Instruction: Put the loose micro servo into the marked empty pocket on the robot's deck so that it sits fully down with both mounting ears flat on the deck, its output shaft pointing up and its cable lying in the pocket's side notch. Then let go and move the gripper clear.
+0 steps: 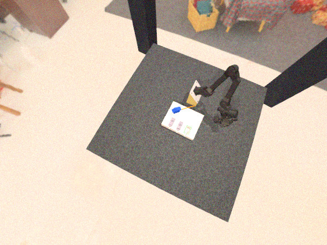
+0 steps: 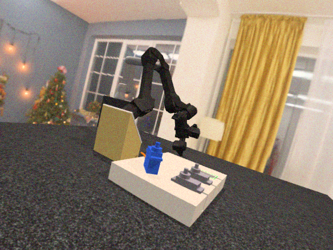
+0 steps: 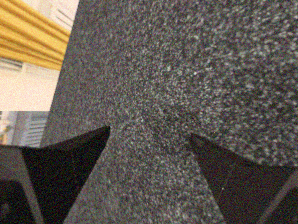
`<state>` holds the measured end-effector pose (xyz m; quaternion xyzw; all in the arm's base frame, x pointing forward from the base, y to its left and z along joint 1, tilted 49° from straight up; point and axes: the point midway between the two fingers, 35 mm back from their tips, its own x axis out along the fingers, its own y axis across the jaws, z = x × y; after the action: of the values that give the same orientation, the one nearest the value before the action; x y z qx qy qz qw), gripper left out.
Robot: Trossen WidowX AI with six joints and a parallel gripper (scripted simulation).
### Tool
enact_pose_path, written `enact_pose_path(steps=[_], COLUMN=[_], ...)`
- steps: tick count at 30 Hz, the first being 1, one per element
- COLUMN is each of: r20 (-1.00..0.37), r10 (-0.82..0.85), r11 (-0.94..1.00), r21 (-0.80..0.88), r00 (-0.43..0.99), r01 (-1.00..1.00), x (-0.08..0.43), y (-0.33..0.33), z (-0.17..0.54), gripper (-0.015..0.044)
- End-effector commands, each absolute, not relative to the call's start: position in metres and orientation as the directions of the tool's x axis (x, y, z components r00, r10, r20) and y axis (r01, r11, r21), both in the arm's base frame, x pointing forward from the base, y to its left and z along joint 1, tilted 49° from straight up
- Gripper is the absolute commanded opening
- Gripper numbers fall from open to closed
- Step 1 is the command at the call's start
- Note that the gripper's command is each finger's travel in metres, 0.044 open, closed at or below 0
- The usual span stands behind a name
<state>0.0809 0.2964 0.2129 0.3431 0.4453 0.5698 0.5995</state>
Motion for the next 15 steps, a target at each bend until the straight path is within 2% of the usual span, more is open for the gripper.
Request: enact_pose_path(steps=[1,15], r20=[-0.220,-0.564], r10=[0.975,0.783], r11=[0.218,0.615], r21=[0.905,0.766], r00=[0.037,0.263], r01=[-0.366,-0.185], x=[0.109,0.224], y=[0.294,0.232], z=[0.196,0.112], gripper=[0.0440,0.0440])
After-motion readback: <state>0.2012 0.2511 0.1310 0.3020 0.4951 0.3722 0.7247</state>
